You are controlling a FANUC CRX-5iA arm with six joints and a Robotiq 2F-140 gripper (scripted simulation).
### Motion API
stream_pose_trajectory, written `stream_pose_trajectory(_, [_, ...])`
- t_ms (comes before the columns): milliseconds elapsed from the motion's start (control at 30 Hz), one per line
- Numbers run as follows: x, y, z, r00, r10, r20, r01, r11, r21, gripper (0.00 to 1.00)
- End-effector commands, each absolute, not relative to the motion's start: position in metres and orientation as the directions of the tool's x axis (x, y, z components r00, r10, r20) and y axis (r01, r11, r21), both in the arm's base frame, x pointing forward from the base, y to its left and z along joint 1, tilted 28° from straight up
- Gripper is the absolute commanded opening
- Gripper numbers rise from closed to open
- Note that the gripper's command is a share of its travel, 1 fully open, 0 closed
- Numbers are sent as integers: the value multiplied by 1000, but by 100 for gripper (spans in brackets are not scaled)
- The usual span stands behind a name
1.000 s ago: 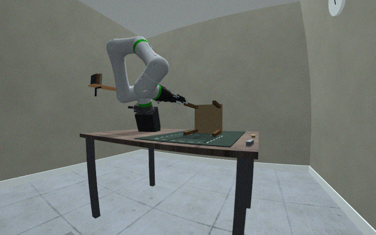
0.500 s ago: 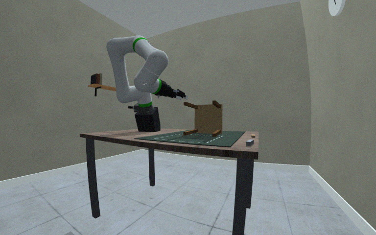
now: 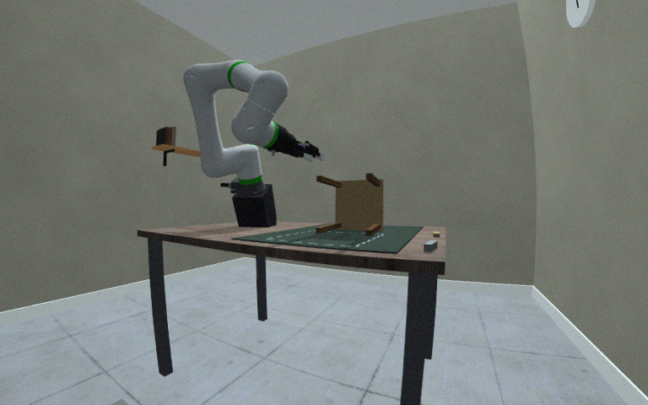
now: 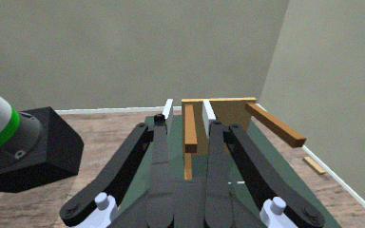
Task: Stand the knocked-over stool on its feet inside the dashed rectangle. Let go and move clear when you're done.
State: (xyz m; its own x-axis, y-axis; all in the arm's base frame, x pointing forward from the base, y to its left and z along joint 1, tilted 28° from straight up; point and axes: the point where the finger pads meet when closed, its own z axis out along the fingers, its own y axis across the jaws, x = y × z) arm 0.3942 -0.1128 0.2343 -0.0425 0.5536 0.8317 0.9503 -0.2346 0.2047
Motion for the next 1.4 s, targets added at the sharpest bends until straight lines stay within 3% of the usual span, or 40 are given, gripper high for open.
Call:
stream_pose_trajectory(0, [394,-113,235,-44,554,831,950,-234,206,38])
stream_pose_trajectory(33, [394,-113,235,-44,555,831,950,-234,206,33])
stream_pose_trajectory(500, [412,-94,225,121,609,784,905,-393,165,33])
stream_pose_trajectory(900, [456,-50,196,533,587,609,660,-739,136,33])
stream_pose_trajectory(1367, [498,-9,176,730,452,513,437,-885,160,33])
